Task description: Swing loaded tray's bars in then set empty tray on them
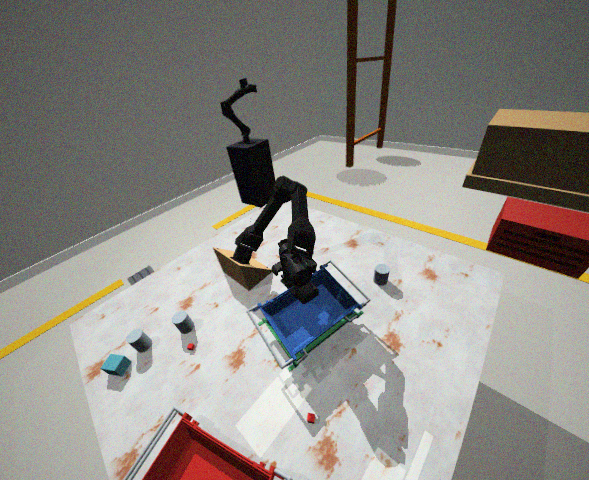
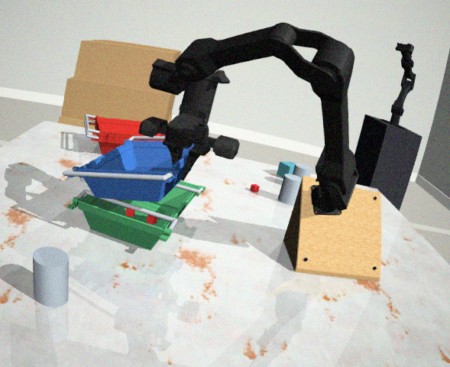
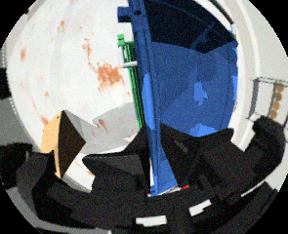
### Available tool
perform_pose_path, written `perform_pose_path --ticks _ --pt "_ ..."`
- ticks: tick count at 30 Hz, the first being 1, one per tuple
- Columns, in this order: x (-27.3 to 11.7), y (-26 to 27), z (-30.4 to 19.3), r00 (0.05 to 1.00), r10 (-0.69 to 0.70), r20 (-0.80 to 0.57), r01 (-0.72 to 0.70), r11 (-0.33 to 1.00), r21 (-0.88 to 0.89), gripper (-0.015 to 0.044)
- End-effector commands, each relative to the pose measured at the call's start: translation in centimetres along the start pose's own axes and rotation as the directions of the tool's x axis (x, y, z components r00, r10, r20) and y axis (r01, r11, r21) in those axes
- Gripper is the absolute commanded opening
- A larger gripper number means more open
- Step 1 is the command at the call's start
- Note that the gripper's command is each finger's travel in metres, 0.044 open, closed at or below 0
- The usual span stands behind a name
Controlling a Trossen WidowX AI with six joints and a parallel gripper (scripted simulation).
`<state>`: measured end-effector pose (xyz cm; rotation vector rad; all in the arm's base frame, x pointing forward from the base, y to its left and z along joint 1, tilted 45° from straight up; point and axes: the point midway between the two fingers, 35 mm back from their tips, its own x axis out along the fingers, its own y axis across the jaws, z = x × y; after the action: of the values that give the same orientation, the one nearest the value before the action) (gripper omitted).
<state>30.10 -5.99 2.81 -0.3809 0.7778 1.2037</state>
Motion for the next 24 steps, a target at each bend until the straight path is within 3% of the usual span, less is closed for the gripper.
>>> perform_pose_path --ticks 1,24 --pt "0.46 0.26 0.09 1.0 0.007 0.001 -0.007 1.0 -0.002 0.0" --pt "1.21 0.68 0.24 1.0 0.017 0.002 -0.017 1.0 -0.004 0.0"
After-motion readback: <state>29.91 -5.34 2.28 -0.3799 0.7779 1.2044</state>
